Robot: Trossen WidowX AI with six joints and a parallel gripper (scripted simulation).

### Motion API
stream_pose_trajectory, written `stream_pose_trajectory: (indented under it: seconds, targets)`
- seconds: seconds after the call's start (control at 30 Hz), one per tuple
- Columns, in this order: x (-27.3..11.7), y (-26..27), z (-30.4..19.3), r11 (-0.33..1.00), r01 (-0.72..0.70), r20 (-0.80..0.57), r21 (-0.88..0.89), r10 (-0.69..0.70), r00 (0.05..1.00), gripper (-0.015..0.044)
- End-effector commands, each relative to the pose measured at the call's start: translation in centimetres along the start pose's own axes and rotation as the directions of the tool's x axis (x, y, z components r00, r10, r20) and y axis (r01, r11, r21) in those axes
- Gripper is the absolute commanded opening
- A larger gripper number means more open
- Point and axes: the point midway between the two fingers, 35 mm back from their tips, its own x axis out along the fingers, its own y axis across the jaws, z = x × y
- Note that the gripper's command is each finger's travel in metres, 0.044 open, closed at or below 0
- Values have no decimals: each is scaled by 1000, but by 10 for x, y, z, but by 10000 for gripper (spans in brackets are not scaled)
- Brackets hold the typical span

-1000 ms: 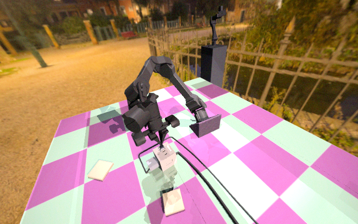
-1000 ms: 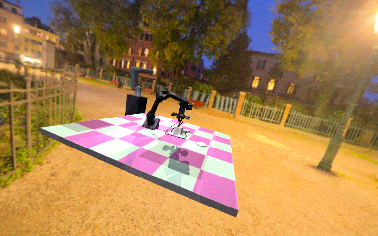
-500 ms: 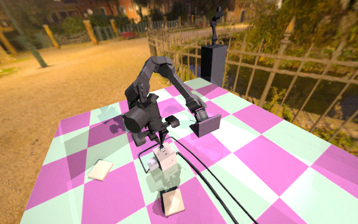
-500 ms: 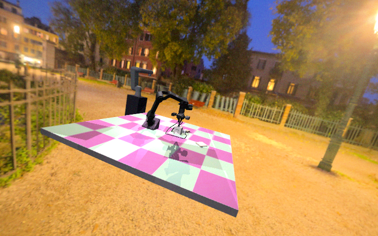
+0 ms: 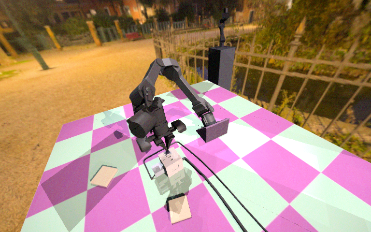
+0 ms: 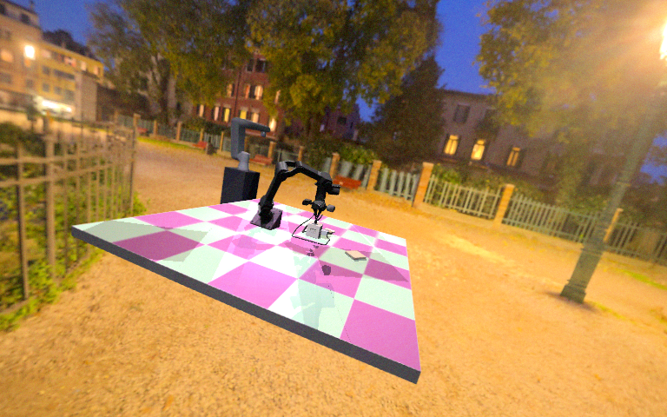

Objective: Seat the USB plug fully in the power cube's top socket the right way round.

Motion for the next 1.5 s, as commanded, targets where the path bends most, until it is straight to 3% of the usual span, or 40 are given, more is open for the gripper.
stream_pose_trajectory:
  seconds: [0.0, 1.47]
  targets:
    - [1, 0, 0, 1000, -1, 1, -5, 1, 1000, 0]
    - [6, 0, 1, 1000, -1, 1, -5, 1, 1000, 0]
